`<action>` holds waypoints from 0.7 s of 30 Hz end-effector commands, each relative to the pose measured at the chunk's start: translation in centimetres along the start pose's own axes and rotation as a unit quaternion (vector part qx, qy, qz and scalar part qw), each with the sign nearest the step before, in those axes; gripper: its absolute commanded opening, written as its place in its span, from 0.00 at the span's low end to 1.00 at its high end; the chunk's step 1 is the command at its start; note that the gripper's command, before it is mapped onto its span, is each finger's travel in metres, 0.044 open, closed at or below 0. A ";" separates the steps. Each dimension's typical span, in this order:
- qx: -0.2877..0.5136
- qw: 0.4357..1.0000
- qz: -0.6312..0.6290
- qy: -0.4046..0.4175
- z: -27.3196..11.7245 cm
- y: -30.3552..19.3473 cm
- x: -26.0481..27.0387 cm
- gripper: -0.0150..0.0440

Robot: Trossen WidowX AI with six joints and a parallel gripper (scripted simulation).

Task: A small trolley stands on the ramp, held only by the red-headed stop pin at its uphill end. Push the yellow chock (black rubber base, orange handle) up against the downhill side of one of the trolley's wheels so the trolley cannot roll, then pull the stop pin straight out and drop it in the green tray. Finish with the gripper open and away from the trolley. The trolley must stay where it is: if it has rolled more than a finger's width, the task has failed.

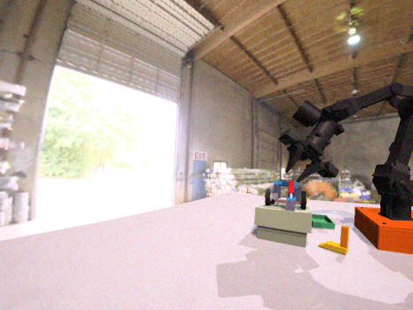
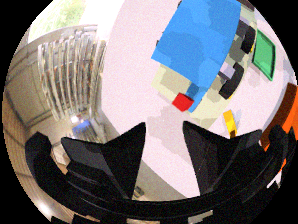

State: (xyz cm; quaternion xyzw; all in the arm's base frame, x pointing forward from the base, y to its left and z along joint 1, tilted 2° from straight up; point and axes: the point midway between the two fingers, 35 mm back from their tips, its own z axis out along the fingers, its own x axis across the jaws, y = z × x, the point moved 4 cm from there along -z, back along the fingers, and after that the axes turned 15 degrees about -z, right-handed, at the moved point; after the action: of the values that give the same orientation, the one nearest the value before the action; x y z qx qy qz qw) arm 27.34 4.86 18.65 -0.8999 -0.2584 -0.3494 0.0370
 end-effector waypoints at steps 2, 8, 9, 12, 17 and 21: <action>0.018 0.998 0.046 -0.035 0.4 -1.4 -0.7 0.58; 0.031 0.984 0.145 -0.099 0.8 -3.4 -1.6 0.58; 0.032 0.980 0.163 -0.113 0.9 -3.8 -1.7 0.58; 0.028 0.964 0.218 -0.153 0.9 -4.9 -2.3 0.58; 0.007 0.929 0.299 -0.217 0.8 -6.7 -3.3 0.58; -0.023 0.895 0.357 -0.265 0.4 -8.0 -4.0 0.58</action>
State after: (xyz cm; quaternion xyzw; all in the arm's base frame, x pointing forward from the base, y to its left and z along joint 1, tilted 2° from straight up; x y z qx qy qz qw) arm 21.74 9.70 14.85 -0.9912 0.0486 -0.0914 0.0823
